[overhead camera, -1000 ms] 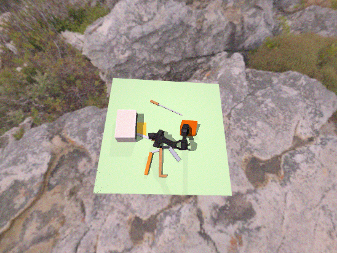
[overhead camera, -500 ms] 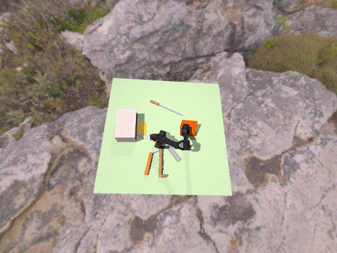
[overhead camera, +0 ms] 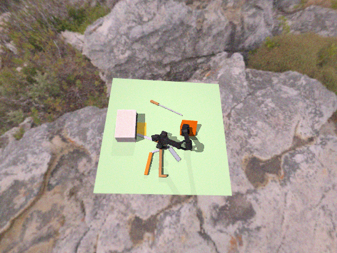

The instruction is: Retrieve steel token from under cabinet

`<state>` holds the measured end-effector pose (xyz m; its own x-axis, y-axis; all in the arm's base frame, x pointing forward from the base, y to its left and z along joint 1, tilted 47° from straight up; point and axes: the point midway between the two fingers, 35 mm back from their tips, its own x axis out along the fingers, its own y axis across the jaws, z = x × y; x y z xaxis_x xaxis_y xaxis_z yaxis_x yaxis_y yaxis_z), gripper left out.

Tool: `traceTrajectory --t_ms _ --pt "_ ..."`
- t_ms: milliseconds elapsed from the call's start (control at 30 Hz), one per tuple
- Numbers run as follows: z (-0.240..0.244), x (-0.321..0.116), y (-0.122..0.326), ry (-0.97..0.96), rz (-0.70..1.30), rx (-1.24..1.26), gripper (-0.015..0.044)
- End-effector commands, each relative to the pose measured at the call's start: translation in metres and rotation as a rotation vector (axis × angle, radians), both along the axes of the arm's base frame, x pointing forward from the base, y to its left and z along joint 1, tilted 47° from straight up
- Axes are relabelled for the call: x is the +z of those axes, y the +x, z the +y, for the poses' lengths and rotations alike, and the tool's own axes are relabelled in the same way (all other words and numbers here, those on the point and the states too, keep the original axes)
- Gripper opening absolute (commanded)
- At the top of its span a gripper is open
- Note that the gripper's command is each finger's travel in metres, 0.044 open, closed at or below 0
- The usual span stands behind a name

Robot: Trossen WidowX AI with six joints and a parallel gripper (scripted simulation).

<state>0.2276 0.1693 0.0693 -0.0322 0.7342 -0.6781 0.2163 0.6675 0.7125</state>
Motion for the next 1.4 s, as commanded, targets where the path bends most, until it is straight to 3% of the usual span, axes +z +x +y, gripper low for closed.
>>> traceTrajectory --t_ms 0,1367 --pt "0.001 0.0002 -0.007 -0.001 0.007 -0.001 0.0" --pt "0.0015 0.0046 -0.0108 -0.008 0.171 -0.154 0.0"
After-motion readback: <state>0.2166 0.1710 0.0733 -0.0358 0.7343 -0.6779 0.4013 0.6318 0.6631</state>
